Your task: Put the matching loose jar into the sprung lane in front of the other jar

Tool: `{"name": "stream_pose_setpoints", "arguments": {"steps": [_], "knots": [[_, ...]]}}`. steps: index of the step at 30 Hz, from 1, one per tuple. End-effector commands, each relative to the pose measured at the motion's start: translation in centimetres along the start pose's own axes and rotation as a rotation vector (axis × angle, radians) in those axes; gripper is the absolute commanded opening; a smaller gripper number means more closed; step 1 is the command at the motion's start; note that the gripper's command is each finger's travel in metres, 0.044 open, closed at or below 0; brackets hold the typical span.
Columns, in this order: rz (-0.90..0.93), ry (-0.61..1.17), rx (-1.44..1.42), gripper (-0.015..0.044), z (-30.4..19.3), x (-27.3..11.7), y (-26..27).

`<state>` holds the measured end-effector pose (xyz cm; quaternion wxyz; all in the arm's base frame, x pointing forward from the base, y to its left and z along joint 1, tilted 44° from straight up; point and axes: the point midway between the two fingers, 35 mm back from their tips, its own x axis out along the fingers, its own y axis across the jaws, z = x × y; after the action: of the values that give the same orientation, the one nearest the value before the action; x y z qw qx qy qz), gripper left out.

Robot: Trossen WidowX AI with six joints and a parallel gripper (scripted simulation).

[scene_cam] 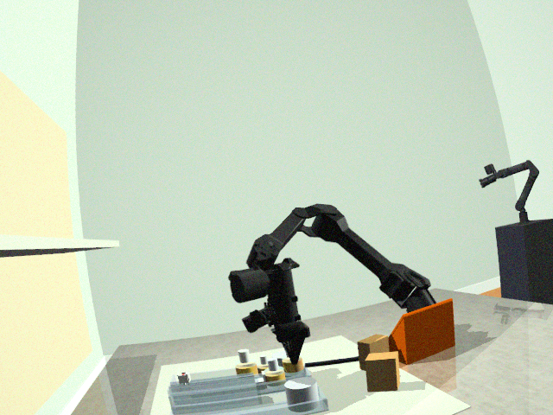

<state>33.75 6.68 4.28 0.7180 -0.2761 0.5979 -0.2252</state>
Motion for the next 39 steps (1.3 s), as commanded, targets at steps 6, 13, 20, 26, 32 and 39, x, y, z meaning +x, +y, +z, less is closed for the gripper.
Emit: {"name": "stream_pose_setpoints", "arguments": {"steps": [6, 13, 20, 26, 32, 39], "knots": [[-0.009, -0.018, 0.011, 0.0000, 0.6, 0.3, -0.2], [-0.009, -0.018, 0.011, 0.0000, 0.6, 0.5, -0.2], [-0.009, -0.018, 0.011, 0.0000, 0.6, 0.7, -0.2], [-0.009, -0.018, 0.011, 0.0000, 0.5, 0.9, -0.2], [-0.009, -0.018, 0.011, 0.0000, 0.5, 1.1, -0.2], [-0.009, -0.018, 0.011, 0.0000, 0.5, 1.3, -0.2]]}}
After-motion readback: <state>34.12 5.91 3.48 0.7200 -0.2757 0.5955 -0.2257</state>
